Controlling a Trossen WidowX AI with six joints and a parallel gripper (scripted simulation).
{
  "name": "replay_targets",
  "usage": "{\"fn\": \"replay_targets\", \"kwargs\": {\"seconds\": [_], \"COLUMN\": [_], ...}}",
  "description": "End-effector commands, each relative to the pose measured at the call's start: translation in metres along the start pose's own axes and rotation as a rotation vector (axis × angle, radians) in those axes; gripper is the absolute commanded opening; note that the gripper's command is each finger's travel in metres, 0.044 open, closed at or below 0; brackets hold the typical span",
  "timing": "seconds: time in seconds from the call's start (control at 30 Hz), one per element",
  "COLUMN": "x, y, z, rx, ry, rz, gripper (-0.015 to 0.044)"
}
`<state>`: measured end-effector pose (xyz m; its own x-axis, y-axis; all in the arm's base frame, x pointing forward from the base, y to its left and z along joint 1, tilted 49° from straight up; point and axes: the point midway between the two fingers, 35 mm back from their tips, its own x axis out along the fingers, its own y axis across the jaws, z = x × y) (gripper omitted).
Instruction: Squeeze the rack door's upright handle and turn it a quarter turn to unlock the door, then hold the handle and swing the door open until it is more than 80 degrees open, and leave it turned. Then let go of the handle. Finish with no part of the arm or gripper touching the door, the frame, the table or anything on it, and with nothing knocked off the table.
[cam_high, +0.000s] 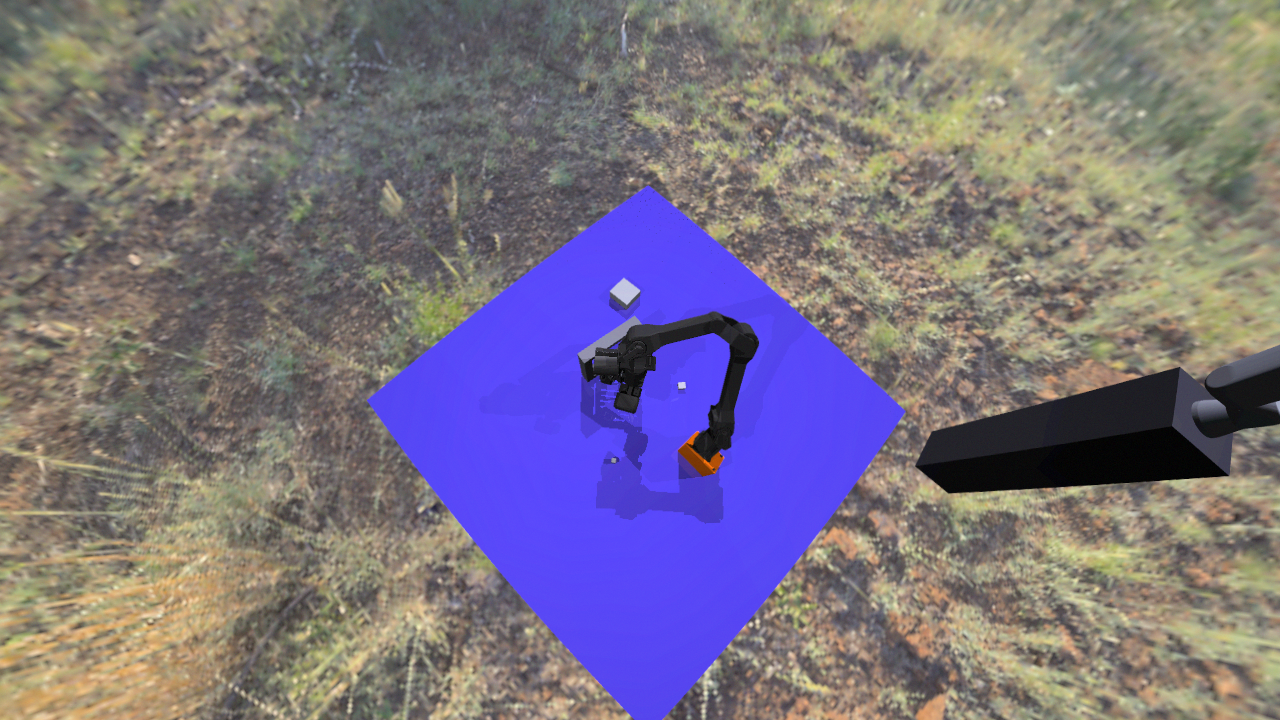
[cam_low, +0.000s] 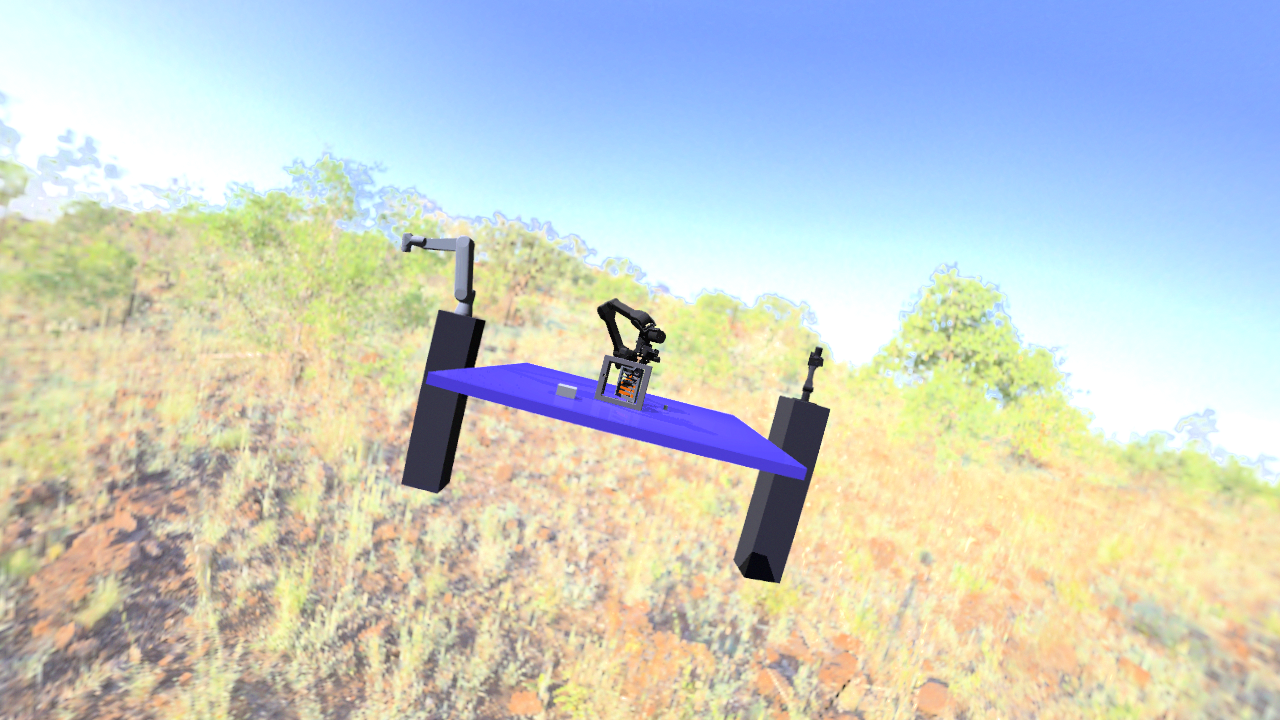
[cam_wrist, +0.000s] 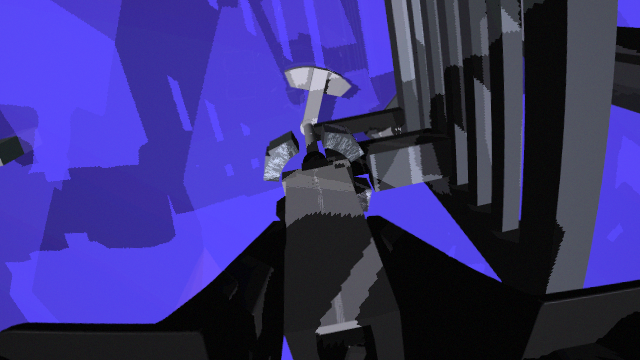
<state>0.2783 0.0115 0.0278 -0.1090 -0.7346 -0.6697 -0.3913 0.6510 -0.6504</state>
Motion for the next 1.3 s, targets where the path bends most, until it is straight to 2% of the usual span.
{"fn": "replay_targets", "kwargs": {"seconds": [0.0,1.27], "x": [0.0,-0.001], "y": [0.01,0.073], "z": [0.003,0.046], "rx": [0.076,0.687], "ry": [-0.003,-0.006], "rz": [0.0,0.006], "gripper": [0.0011,0.0011]}}
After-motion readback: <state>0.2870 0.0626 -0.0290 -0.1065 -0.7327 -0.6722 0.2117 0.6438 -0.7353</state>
